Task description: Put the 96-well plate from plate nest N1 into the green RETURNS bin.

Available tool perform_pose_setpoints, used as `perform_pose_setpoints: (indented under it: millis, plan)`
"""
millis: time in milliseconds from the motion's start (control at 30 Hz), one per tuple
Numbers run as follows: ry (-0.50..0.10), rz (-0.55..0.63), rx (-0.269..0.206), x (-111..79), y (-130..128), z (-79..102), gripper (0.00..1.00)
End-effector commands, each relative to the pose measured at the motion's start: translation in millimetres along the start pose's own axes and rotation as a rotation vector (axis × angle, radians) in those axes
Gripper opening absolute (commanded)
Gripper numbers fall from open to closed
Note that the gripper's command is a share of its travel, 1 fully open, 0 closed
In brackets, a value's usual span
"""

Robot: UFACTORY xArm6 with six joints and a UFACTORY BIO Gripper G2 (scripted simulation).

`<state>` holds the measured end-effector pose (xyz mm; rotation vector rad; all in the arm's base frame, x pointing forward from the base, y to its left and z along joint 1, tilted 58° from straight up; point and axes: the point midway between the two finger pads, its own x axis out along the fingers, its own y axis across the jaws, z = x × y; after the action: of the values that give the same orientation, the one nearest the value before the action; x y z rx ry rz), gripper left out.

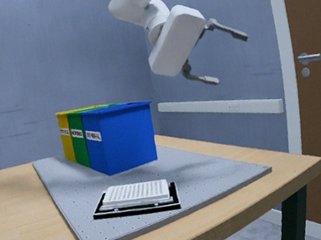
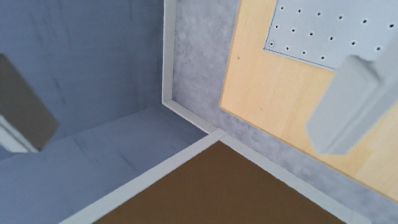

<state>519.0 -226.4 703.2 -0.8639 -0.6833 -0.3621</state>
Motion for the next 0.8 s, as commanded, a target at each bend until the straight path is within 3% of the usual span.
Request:
perform_pose_setpoints:
  millis: [0,67,133,300,333,600,667,767]
  plan:
    - [-0.051,-0.015,-0.005,-7.3,9,13.6,0.37]
    - [-0.051,-0.015,-0.004,-8.3,10,15.9,0.37]
    - [-0.101,-0.025,0.01,-13.5,17,21.4,0.37]
    - [-0.101,-0.025,0.01,-21.1,27,29.4,0.37]
    - [-0.131,-0.029,0.025,-23.9,30,31.9,0.37]
    - [-0.15,-0.032,0.034,-36.0,44,43.0,0.37]
    - [-0.196,-0.039,0.067,-42.1,50,47.7,0.37]
    - [-0.196,-0.039,0.067,-51.2,60,54.9,0.37]
